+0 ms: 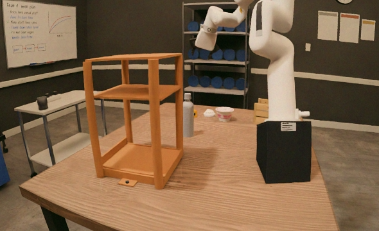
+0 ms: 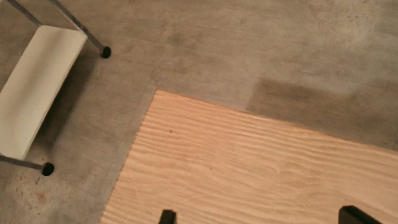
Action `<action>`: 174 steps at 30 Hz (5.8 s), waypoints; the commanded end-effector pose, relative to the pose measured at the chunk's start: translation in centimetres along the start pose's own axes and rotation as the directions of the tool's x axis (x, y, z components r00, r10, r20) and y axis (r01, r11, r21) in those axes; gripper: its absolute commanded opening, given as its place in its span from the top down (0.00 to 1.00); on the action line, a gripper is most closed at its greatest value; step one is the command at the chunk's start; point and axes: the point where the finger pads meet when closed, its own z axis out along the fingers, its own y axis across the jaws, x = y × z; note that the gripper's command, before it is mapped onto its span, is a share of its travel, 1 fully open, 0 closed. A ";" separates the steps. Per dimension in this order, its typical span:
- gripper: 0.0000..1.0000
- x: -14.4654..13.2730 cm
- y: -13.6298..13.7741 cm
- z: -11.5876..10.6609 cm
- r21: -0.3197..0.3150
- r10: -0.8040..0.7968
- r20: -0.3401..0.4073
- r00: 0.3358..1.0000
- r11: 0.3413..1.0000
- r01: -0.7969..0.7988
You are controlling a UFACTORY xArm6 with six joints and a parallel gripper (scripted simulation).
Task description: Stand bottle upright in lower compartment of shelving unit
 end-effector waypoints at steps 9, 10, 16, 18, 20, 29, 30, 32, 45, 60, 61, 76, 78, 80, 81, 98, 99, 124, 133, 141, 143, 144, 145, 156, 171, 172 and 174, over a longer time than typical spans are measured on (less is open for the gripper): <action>0.00 0.2 -0.1 -0.2 0.002 0.000 -0.005 1.000 1.000 0.000; 0.00 0.2 -0.1 -0.2 0.002 0.000 -0.005 1.000 1.000 0.000; 0.00 0.2 -0.1 -0.2 0.002 0.000 -0.005 1.000 1.000 0.000; 0.00 0.2 -0.1 -0.2 0.002 0.000 -0.005 1.000 1.000 0.000; 0.00 0.9 -0.6 -1.5 0.002 0.000 -0.005 1.000 1.000 0.000; 0.00 3.0 -2.1 -6.9 0.002 0.000 -0.005 1.000 1.000 0.000; 0.00 3.0 -2.1 -6.9 0.002 0.000 -0.005 1.000 1.000 0.000; 0.00 3.0 -2.1 -6.9 0.002 0.000 -0.005 1.000 1.000 0.000; 0.00 2.1 -2.6 -6.8 0.003 -0.026 0.011 1.000 1.000 0.026; 0.00 -2.4 -4.9 -6.3 0.016 -0.165 0.089 0.982 0.986 0.164; 0.00 -3.0 -5.1 -6.3 0.018 -0.181 0.098 0.979 0.983 0.180; 0.00 -11.7 -8.2 -6.4 0.072 -0.444 0.220 0.869 0.895 0.439; 0.00 -13.2 -8.6 -6.5 0.084 -0.488 0.238 0.840 0.872 0.483; 0.00 -14.7 -8.9 -6.6 0.098 -0.532 0.254 0.808 0.845 0.526; 0.00 -15.5 -9.1 -6.7 0.105 -0.553 0.262 0.791 0.831 0.547; 0.00 -25.8 -9.6 -8.5 0.213 -0.810 0.335 0.481 0.563 0.799; 0.00 -26.4 -9.6 -8.6 0.220 -0.821 0.337 0.460 0.544 0.810; 0.00 -32.8 -8.3 -10.3 0.295 -0.922 0.345 0.176 0.284 0.912; 0.00 -33.1 -8.2 -10.4 0.299 -0.926 0.344 0.157 0.266 0.916; 0.00 -33.1 -8.2 -10.4 0.299 -0.926 0.344 0.157 0.266 0.916; 0.00 -33.1 -8.2 -10.4 0.299 -0.926 0.344 0.157 0.266 0.916; 0.00 -33.1 -8.2 -10.4 0.299 -0.926 0.344 0.157 0.266 0.916; 0.00 -33.1 -8.2 -10.4 0.299 -0.926 0.344 0.157 0.266 0.916; 0.25 -33.1 -8.2 -10.4 0.300 -0.925 0.346 0.157 0.268 0.916; 0.25 -33.2 -8.1 -10.4 0.311 -0.914 0.369 0.168 0.292 0.905; 0.25 -33.2 -8.1 -10.4 0.312 -0.912 0.373 0.169 0.295 0.903; 0.25 -33.2 -8.1 -10.4 0.316 -0.909 0.380 0.172 0.303 0.899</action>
